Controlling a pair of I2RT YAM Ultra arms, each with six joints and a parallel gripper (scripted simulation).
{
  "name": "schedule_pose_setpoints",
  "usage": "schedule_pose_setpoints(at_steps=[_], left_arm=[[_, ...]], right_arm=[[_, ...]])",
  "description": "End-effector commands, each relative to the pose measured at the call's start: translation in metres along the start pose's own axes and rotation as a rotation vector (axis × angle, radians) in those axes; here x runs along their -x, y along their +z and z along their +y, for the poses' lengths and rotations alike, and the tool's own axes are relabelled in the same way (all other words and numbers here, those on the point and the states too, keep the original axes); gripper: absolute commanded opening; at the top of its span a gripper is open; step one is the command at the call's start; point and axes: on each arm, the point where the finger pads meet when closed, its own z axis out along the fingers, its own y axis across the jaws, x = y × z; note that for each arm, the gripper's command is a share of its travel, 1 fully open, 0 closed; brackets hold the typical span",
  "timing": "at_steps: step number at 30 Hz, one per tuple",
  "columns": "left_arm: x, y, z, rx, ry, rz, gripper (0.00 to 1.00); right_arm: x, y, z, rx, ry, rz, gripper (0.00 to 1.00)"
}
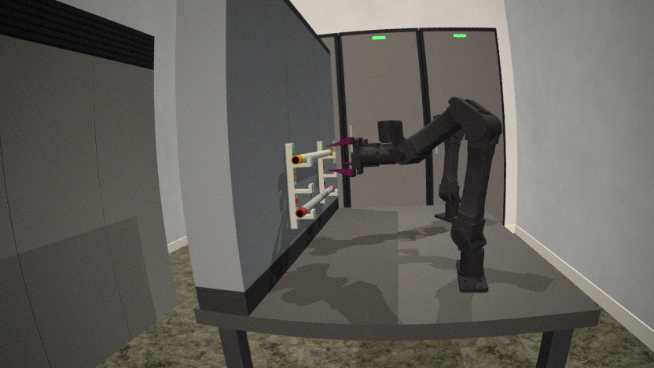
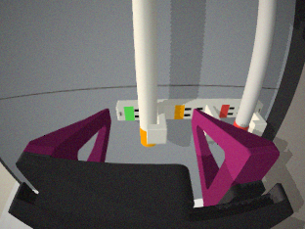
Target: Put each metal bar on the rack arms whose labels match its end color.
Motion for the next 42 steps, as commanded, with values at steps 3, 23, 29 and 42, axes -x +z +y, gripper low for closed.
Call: schedule_pose_setpoints(at_steps=[3,23,29,42], left_arm=[[-0.003,0.002,0.004,0.02,-0.023,0.004,0.71],[-0.003,0.022,0.004,0.02,-0.023,0.004,0.7],[-0.003,0.027,0.004,0.02,-0.023,0.004,0.7],[-0.003,0.041,0.004,0.02,-0.023,0.004,0.7]], right_arm=[[-0.006,0.0,-0.005,-0.02,0.012,0.007,0.71],[-0.006,0.019,-0.004,-0.02,0.012,0.007,0.7],[-0.006,0.025,-0.004,-0.02,0.012,0.007,0.7],[-0.006,0.039,-0.005,-0.02,0.012,0.007,0.7]])
